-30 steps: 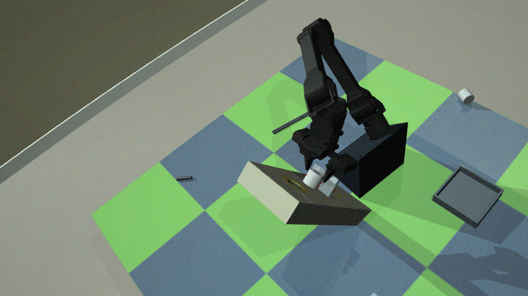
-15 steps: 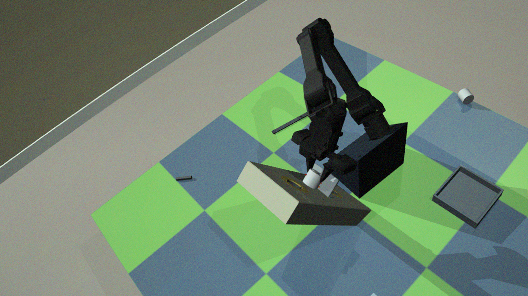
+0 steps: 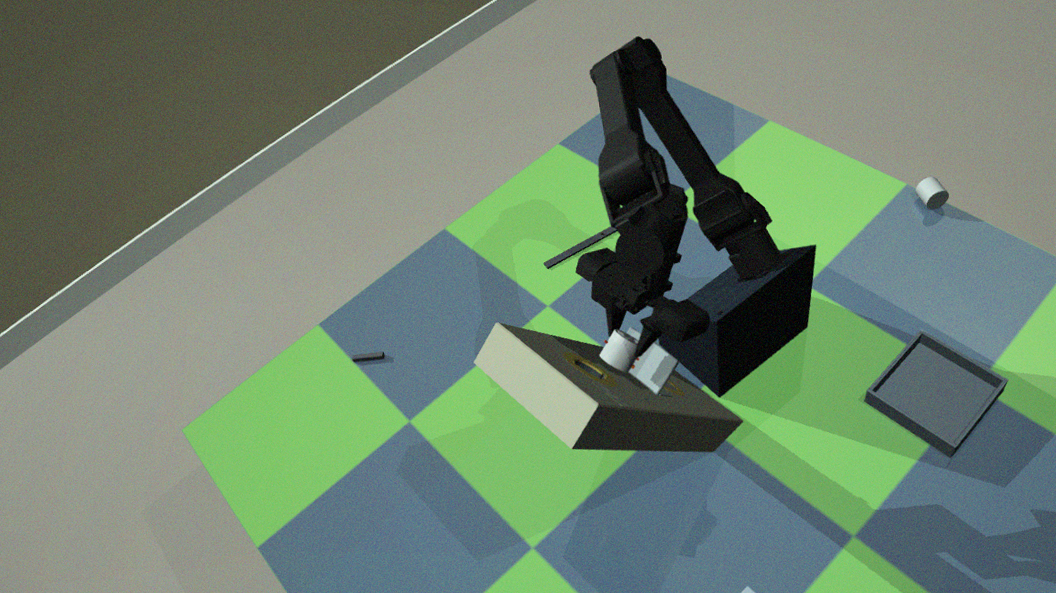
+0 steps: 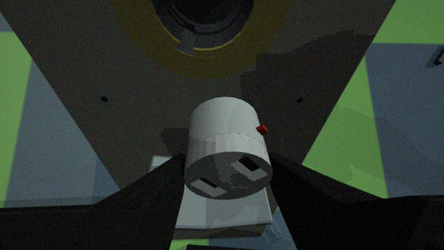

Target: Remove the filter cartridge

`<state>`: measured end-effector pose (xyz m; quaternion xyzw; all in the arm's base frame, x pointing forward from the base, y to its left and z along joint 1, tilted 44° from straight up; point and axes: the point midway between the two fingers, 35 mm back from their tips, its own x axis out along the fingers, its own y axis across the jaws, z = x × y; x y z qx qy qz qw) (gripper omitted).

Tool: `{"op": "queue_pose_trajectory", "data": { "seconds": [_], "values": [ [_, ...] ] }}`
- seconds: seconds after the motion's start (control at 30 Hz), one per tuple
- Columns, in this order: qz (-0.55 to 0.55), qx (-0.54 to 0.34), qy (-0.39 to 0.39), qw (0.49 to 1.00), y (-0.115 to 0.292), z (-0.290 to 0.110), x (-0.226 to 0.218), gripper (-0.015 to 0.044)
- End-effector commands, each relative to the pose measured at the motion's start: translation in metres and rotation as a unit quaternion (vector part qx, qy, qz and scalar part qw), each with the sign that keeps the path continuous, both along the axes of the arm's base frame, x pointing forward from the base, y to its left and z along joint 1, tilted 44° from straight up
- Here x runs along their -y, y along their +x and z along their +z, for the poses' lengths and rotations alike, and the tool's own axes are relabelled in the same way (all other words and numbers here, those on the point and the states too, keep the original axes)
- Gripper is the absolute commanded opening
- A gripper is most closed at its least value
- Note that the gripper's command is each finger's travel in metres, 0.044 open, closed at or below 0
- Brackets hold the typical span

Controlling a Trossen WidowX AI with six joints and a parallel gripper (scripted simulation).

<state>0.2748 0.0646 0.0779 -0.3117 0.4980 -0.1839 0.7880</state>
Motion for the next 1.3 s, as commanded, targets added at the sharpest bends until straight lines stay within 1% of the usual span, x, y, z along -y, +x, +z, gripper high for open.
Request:
{"op": "queue_pose_trajectory", "data": {
  "seconds": [0.0, 0.37, 0.43, 1.07, 1.1, 1.13, 1.27],
  "values": [
    [0.002, 0.003, 0.005, 1.000, -0.004, 0.012, -0.015, 0.0000],
    [0.002, 0.003, 0.002, 1.000, -0.029, 0.053, -0.050, 0.0000],
    [0.002, 0.003, 0.002, 1.000, -0.030, 0.054, -0.052, 0.0000],
    [0.002, 0.004, 0.005, 1.000, -0.028, -0.014, -0.111, 0.0000],
    [0.005, -0.002, 0.001, 1.000, -0.028, -0.007, -0.103, 0.0000],
    [0.012, -0.010, 0.002, 1.000, -0.030, -0.010, -0.106, 0.0000],
    [0.066, -0.077, 0.008, 0.995, -0.046, -0.034, -0.124, 0.0000]
  ]
}}
